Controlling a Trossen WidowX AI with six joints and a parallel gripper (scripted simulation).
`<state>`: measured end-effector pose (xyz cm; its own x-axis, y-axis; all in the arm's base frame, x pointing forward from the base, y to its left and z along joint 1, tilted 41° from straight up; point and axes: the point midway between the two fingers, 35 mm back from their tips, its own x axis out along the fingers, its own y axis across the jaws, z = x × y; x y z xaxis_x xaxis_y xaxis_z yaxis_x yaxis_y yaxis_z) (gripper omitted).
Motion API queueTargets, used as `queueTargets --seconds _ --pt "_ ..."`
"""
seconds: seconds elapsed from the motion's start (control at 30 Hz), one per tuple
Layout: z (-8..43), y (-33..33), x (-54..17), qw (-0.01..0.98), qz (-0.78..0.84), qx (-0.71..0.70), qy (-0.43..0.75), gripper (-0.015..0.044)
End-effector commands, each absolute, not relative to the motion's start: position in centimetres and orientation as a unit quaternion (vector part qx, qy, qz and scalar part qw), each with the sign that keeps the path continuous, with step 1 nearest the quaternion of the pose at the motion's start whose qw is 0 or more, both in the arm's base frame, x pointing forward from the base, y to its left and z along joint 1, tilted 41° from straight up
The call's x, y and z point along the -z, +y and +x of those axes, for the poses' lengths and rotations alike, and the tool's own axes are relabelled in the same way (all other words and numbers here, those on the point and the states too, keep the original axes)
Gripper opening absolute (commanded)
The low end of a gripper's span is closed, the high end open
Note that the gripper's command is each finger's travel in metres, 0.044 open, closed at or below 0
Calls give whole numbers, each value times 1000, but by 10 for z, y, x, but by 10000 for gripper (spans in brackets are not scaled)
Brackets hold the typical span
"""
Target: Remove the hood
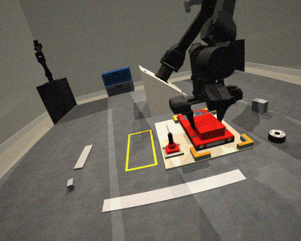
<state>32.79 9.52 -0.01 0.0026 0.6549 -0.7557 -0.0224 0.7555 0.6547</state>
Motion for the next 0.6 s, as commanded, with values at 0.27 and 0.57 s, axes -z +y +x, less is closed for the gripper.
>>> queueTargets --seconds 0.27,0.57 --pt "328 95 -1 666 240 -254 659 216" --pt "328 91 -5 666 240 -254 659 0"
